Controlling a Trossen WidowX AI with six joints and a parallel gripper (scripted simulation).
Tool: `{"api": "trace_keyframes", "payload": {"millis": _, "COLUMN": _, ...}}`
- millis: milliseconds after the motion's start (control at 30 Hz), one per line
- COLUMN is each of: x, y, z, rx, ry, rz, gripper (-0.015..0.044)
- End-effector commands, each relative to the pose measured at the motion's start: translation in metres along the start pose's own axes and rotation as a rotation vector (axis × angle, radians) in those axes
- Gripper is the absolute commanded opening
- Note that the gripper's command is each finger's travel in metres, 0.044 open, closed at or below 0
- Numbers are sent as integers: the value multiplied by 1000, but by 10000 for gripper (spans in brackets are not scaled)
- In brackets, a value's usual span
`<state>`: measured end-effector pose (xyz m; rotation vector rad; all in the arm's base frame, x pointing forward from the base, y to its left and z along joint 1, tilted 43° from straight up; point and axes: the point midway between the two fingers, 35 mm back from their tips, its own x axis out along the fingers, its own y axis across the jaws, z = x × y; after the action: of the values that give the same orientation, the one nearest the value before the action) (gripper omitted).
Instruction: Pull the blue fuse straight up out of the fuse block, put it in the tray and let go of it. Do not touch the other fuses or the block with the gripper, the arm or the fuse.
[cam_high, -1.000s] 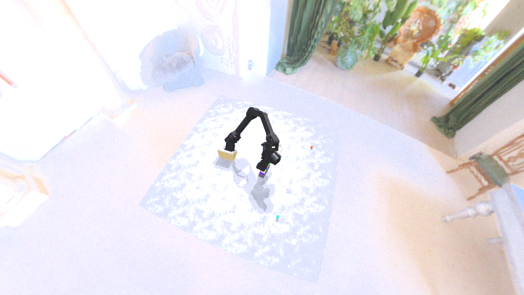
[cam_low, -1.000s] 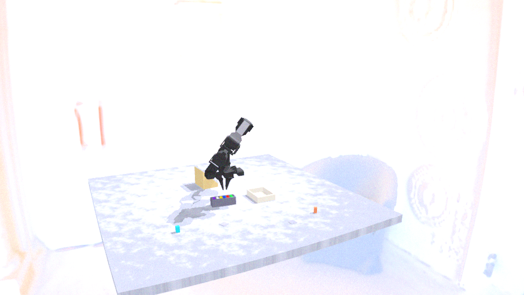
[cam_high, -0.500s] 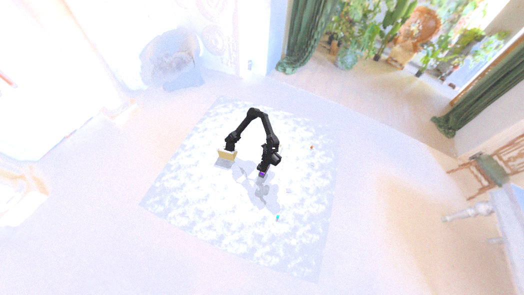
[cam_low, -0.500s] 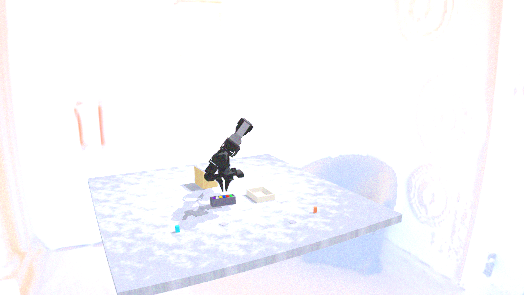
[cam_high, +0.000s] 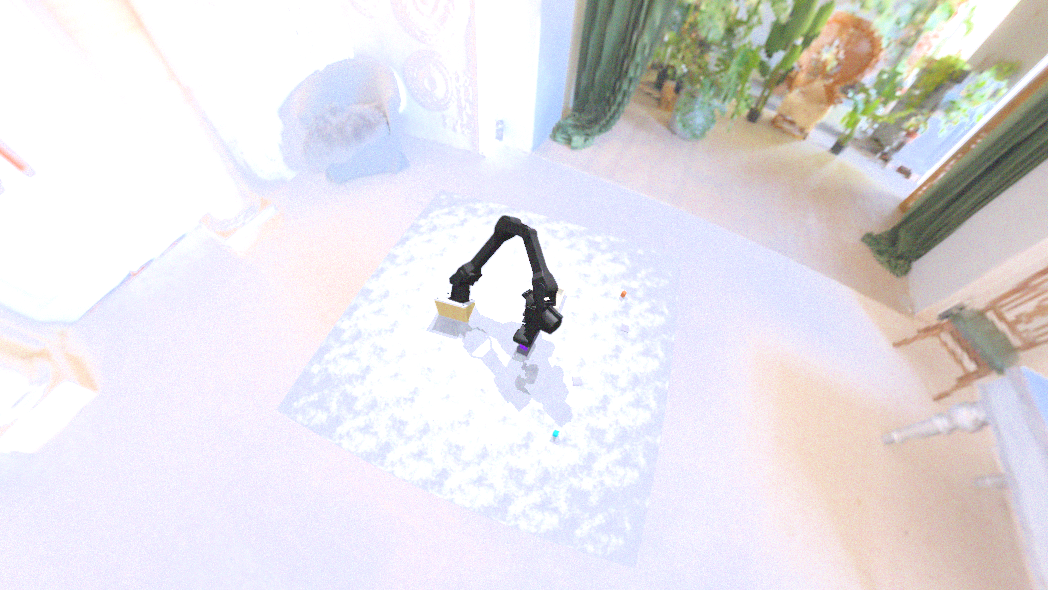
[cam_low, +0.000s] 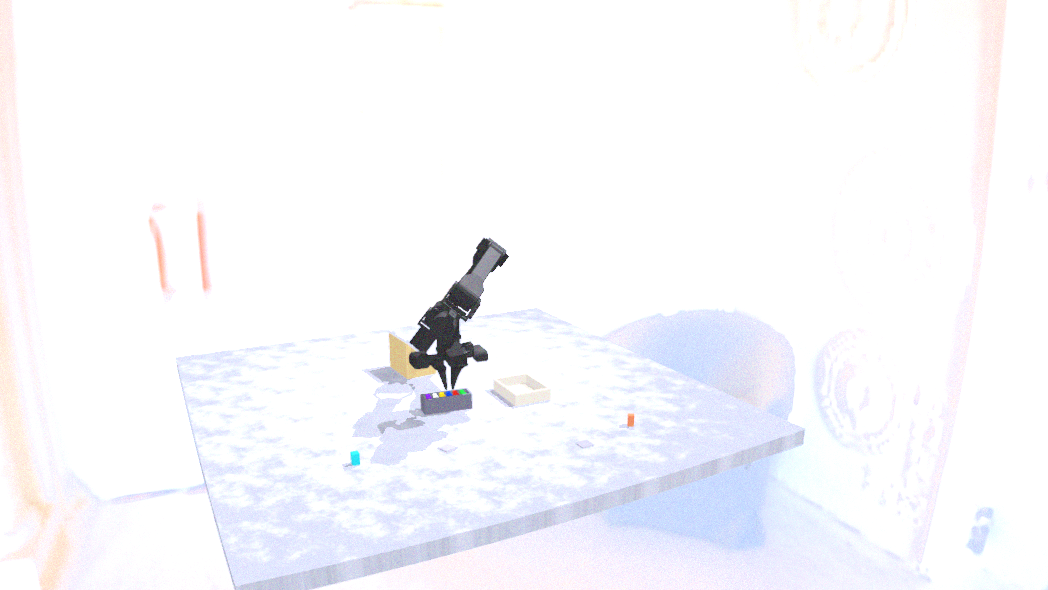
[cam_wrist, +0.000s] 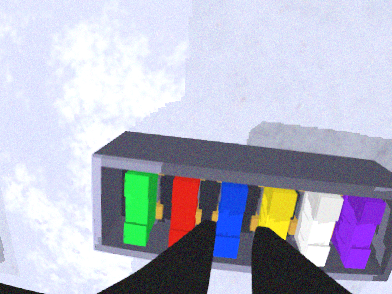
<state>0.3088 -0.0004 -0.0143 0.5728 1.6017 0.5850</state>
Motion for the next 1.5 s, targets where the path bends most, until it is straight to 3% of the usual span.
{"api": "trace_keyframes", "payload": {"millis": 0, "x": 6, "y": 1, "z": -2, "rx": 6, "ry": 3, "rz": 7, "gripper": 63}}
{"api": "trace_keyframes", "payload": {"millis": 1200, "x": 18, "y": 1, "z": -2, "rx": 6, "ry": 3, "rz": 7, "gripper": 63}}
{"api": "trace_keyframes", "payload": {"millis": 1467, "x": 17, "y": 0, "z": -2, "rx": 1, "ry": 4, "rz": 2, "gripper": 10}}
